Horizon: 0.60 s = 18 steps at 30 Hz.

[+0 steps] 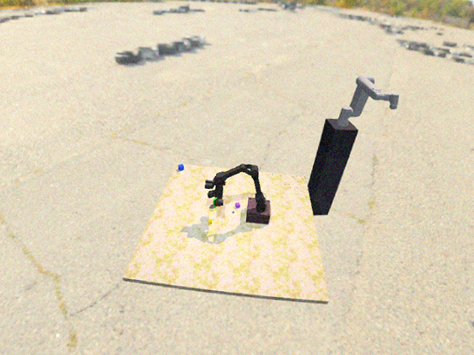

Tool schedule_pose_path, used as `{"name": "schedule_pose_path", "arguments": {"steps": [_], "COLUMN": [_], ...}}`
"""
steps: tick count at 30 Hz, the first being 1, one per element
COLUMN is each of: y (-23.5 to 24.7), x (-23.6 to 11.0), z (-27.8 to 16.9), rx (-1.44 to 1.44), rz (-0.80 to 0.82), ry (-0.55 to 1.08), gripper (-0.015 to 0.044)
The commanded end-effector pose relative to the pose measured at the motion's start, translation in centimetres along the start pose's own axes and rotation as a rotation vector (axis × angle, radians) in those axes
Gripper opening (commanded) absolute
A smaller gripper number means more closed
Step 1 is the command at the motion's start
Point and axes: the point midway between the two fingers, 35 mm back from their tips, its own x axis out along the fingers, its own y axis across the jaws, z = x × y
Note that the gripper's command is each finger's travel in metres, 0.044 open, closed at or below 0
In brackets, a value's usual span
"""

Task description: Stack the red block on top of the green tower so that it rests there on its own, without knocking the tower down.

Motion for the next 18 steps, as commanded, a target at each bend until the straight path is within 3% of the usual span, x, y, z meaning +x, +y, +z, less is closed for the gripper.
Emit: {"name": "schedule_pose_path", "arguments": {"steps": [1,18], "y": [-2.6,-13.6], "x": [-0.2,0.2], "z": [1.0,2.4], "rx": [-0.004,-0.016], "rz": [-0.008,-0.018], "ry": [-0.003,0.006], "gripper": [0.0000,0.0000]}}
